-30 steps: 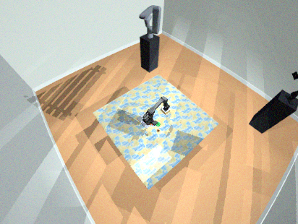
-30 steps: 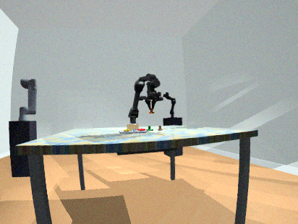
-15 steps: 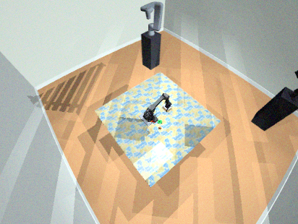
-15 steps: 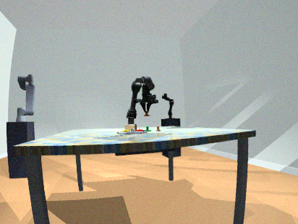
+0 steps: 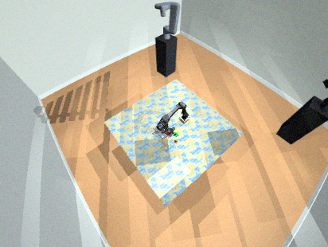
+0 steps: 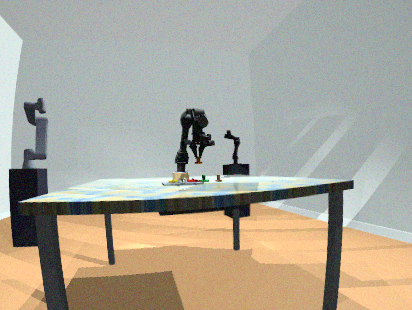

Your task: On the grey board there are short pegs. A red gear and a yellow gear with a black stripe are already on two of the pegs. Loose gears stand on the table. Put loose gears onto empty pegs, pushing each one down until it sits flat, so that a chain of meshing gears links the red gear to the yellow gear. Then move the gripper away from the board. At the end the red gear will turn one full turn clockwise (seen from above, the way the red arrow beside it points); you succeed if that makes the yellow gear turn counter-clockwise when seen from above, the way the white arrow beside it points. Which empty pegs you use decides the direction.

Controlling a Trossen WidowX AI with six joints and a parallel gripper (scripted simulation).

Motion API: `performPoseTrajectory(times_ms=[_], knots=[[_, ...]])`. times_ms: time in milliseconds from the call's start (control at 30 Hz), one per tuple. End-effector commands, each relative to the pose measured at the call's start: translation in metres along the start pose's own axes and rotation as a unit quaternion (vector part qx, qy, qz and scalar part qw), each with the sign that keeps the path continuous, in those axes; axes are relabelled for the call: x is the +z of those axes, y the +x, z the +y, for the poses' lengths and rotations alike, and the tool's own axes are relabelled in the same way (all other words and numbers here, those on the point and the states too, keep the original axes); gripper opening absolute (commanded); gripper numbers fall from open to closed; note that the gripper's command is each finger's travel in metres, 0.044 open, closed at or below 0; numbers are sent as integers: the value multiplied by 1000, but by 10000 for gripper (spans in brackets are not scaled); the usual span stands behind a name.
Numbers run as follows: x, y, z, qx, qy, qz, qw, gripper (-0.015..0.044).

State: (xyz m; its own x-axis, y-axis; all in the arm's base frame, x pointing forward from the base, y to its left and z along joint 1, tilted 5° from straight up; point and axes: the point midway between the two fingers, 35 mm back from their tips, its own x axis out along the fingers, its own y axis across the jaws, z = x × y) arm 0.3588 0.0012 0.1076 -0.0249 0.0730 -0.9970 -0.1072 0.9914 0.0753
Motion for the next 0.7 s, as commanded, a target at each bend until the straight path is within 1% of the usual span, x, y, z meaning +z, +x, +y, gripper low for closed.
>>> performPoseTrajectory(times_ms=[0,667], knots=[[-3,3,-6,-2,-3,-3,1000,0],[-23,24,-32,-3,-3,-2,1000,0]])
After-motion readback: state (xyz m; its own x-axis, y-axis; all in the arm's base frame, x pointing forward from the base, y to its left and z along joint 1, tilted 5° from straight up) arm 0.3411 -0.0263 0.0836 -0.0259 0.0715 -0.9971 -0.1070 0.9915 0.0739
